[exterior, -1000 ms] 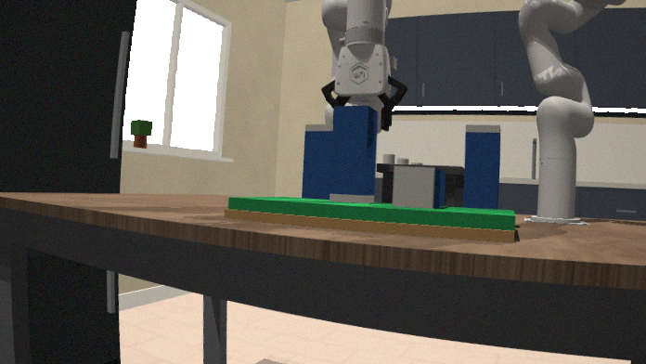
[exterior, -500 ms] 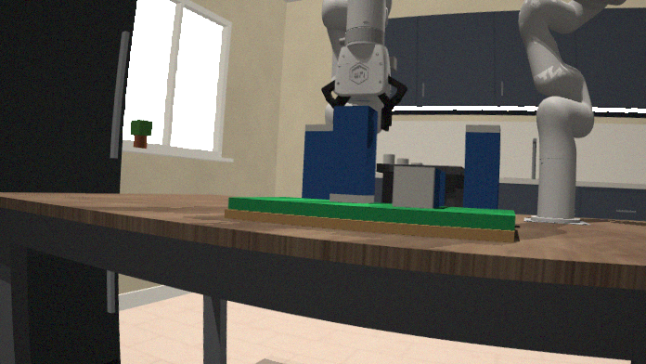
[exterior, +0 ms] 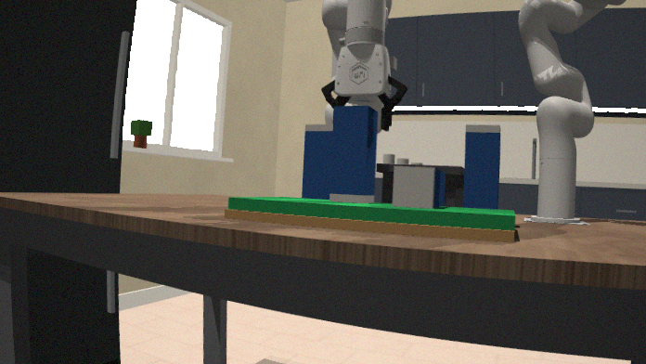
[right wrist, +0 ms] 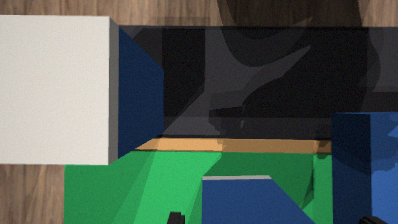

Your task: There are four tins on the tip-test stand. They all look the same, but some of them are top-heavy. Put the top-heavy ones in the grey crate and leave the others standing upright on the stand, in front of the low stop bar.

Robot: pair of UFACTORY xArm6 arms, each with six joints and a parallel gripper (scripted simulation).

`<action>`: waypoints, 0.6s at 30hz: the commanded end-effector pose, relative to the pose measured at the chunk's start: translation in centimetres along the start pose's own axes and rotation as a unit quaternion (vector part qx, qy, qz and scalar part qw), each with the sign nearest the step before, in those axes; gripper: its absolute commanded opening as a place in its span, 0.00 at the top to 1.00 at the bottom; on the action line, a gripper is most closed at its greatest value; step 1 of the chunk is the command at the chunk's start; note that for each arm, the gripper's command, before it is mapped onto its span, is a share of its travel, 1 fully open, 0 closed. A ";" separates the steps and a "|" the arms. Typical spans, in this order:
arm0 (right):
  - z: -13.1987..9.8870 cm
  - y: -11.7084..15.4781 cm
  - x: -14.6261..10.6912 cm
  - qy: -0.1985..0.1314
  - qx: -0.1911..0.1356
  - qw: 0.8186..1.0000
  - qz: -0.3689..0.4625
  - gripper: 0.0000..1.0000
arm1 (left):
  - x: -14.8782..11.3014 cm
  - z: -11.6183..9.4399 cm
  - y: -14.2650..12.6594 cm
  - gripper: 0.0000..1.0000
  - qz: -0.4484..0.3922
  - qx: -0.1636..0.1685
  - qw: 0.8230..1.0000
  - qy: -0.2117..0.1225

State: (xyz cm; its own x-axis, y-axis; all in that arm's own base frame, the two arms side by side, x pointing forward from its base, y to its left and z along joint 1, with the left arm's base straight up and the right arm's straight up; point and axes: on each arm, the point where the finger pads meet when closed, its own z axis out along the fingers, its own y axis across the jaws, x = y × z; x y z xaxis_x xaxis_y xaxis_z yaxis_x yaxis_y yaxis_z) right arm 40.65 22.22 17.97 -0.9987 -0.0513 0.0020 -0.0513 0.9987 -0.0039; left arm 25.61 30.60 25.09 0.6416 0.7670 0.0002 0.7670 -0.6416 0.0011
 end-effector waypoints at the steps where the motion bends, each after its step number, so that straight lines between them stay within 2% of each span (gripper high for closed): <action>1: -0.2 0.1 -0.1 -0.002 -0.001 1.000 0.000 0.00 | 0.1 -0.2 0.0 0.00 0.000 0.000 1.000 0.002; 18: 0.1 0.0 -1.0 -0.002 -0.001 1.000 -0.005 0.00 | 0.1 -0.2 0.0 0.00 0.000 0.000 1.000 0.002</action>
State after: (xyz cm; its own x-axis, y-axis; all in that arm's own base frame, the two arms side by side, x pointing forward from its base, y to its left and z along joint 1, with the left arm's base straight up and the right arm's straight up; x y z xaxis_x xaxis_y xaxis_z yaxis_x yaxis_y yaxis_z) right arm 41.14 22.21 17.78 -0.9984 -0.0571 0.0020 -0.0571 0.9984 -0.0039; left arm 25.61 30.60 25.09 0.6416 0.7670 0.0002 0.7670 -0.6416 0.0011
